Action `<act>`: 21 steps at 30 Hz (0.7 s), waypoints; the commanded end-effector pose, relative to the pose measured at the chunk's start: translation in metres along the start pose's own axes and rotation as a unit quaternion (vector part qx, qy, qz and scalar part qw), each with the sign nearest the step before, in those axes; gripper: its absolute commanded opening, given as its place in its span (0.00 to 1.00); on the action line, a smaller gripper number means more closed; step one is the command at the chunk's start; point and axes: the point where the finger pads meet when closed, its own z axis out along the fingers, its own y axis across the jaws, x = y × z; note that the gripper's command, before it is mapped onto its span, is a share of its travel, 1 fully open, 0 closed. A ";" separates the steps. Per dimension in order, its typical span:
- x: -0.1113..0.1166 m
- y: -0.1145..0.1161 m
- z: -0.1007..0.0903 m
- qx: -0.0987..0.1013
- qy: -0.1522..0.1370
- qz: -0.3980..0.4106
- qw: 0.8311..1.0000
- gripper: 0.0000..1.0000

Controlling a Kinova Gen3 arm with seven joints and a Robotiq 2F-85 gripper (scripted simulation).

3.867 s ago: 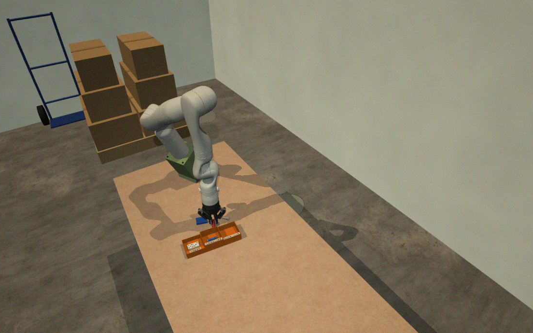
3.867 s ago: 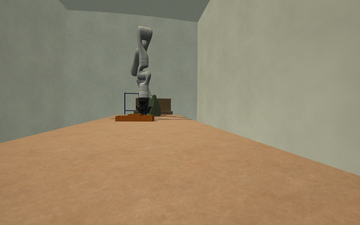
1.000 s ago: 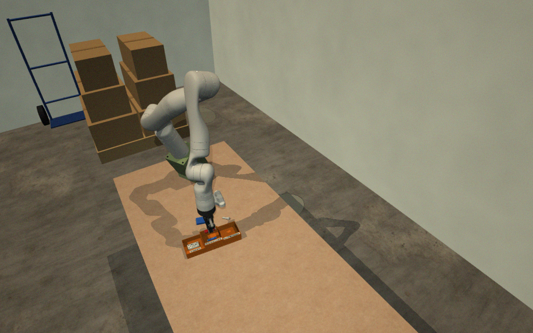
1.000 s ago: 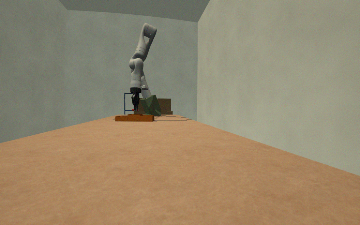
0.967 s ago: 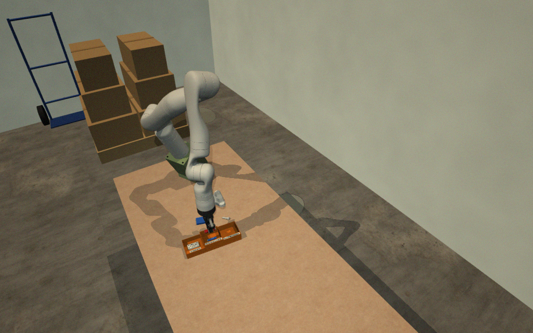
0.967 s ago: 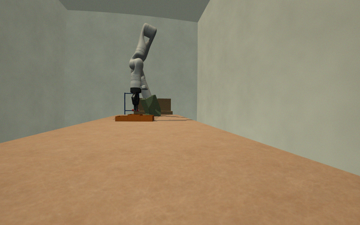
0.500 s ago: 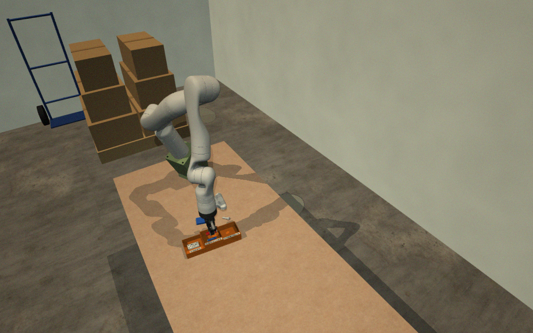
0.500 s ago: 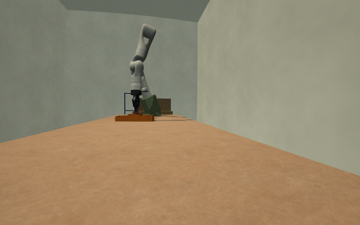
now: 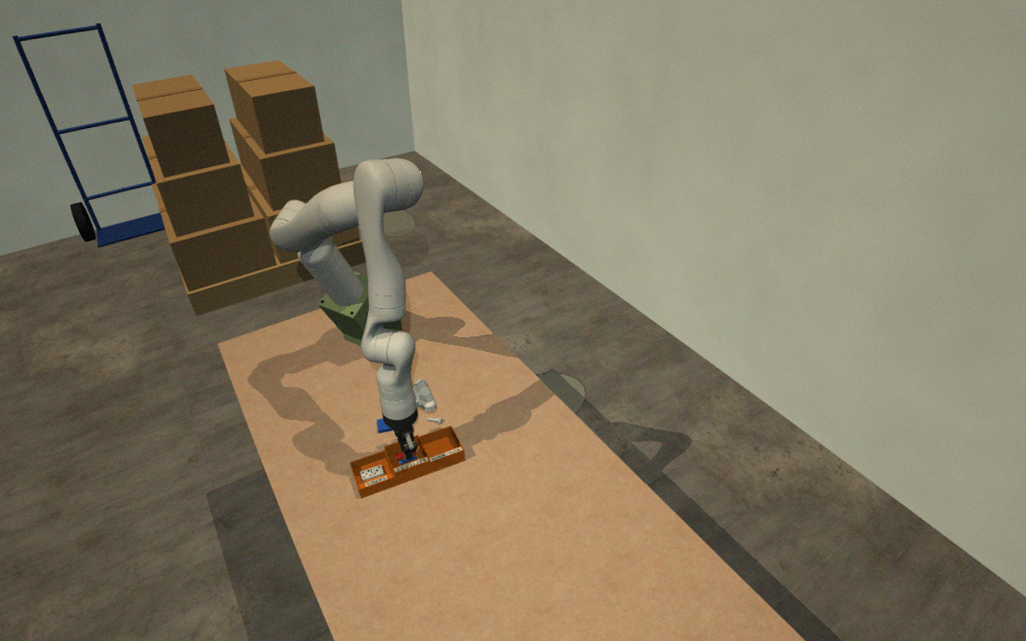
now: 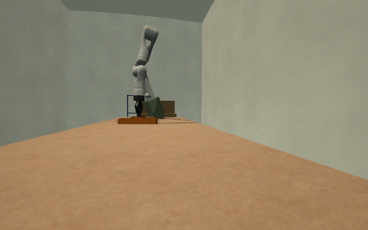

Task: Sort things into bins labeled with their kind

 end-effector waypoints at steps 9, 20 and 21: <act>-0.004 0.000 0.001 0.001 -0.001 0.003 1.000 0.09; -0.003 0.000 0.001 0.001 -0.001 0.003 1.000 0.29; -0.003 0.000 0.001 0.001 -0.001 0.003 1.000 0.29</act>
